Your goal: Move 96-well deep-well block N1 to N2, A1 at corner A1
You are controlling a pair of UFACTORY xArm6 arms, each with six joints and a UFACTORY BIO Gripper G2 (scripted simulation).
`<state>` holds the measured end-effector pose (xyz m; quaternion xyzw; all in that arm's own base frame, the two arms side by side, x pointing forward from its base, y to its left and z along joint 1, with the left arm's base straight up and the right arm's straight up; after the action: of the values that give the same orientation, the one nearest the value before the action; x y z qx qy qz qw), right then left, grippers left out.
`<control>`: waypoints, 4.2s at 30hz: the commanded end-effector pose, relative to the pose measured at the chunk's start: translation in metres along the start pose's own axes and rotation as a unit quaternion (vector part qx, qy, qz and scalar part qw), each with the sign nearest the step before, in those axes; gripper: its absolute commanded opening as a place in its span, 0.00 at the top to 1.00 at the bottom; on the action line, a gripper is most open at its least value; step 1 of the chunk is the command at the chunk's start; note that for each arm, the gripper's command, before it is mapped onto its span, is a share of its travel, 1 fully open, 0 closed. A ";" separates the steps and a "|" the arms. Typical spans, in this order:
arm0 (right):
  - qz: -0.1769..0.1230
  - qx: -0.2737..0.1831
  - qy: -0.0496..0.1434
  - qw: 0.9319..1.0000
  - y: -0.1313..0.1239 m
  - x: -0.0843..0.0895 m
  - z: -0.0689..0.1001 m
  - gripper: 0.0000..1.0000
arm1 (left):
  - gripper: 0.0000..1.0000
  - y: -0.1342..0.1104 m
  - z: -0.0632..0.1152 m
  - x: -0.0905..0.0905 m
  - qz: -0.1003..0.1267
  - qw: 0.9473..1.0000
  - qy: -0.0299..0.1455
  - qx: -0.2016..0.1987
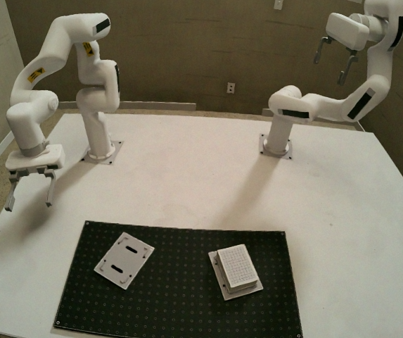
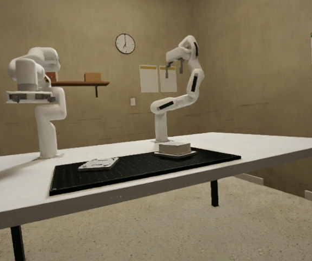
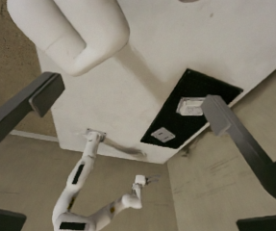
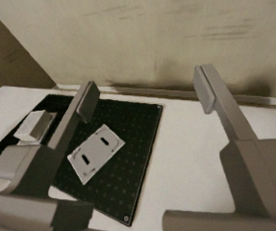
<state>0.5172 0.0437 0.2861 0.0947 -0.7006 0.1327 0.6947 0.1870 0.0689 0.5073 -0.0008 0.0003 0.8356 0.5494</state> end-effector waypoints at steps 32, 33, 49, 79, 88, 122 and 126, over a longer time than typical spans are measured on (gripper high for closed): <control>-0.001 0.018 -0.003 1.000 0.141 -0.034 -0.040 0.63 | 0.00 0.000 0.000 0.000 0.000 1.000 0.000 -0.001; -0.001 0.018 -0.003 1.000 0.146 -0.035 -0.041 0.63 | 0.00 0.000 0.000 0.000 0.000 1.000 0.000 -0.001; -0.001 0.018 -0.003 1.000 0.212 -0.052 -0.058 0.63 | 0.00 0.000 0.000 0.000 0.000 1.000 0.000 -0.001; -0.002 0.018 -0.003 1.000 0.343 -0.085 -0.094 0.63 | 0.00 0.000 0.000 0.000 0.000 1.000 0.000 -0.001; -0.002 0.018 -0.003 1.000 0.376 -0.093 -0.103 0.63 | 0.00 0.000 0.000 0.000 0.000 1.000 0.000 -0.001; -0.003 0.018 -0.003 1.000 0.517 -0.128 -0.140 0.63 | 0.00 0.000 0.000 0.000 0.000 1.000 0.000 -0.001; -0.003 0.018 -0.003 1.000 0.534 -0.132 -0.145 0.63 | 0.00 0.000 0.000 0.000 0.000 1.000 0.000 -0.001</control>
<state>0.4862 0.5775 0.1247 0.1097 -0.6991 0.1449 0.6916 0.1870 0.0689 0.5073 -0.0008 0.0003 0.8356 0.5494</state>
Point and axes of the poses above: on each arm, the point midway between the two finger pads, its own z axis back along the fingers, its own y axis across the jaws, x = y × z, the point moved 1 cm from there along z, back along the fingers, and after that the axes turned 3 degrees about z, right-handed, at the moved point
